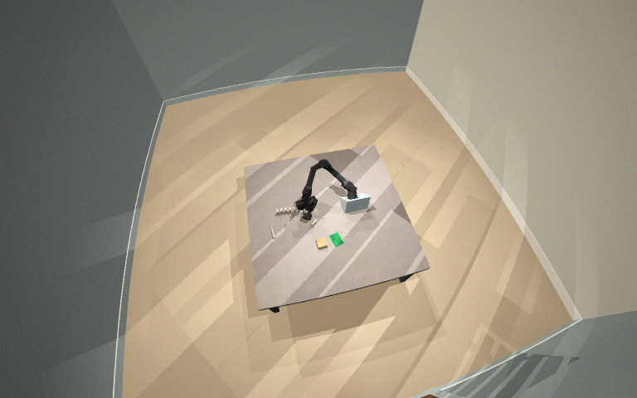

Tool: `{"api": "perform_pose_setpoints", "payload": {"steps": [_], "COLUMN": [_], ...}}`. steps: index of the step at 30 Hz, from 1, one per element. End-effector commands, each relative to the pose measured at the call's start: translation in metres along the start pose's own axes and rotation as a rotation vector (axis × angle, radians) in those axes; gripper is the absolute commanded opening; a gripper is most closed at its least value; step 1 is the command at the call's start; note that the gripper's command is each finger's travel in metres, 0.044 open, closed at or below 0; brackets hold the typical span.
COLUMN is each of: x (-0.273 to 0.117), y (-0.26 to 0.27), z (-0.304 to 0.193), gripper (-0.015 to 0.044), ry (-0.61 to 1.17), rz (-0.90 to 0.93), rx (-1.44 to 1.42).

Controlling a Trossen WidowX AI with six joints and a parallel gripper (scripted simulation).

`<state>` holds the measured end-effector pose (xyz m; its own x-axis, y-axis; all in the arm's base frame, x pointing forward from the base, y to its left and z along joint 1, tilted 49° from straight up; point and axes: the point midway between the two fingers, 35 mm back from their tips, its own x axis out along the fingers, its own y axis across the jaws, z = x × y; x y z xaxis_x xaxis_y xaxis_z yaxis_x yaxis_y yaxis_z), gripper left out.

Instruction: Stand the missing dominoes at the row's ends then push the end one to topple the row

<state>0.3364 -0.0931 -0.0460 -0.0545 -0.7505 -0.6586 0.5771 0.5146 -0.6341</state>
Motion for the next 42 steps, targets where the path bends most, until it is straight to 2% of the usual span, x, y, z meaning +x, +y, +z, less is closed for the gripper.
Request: {"api": "perform_pose_setpoints", "payload": {"steps": [1, 2, 6, 13, 15, 21, 33, 42], "x": [0.0, 0.0, -0.01, -0.121, -0.132, -0.128, -0.059, -0.058], "y": [0.0, 0.0, 0.002, 0.003, 0.001, 0.006, 0.076, 0.077], "z": [0.0, 0.0, 0.001, 0.001, -0.001, -0.002, -0.041, -0.041], "gripper": [0.0422, 0.044, 0.044, 0.044, 0.044, 0.044, 0.044, 0.044], "ry": [-0.004, -0.004, -0.003, 0.004, 0.003, 0.003, -0.003, -0.003], "rz": [-0.003, -0.003, 0.001, 0.007, 0.004, 0.004, 0.002, 0.002], "rx": [-0.006, -0.006, -0.006, -0.002, -0.001, -0.061, -1.117, -1.132]}}
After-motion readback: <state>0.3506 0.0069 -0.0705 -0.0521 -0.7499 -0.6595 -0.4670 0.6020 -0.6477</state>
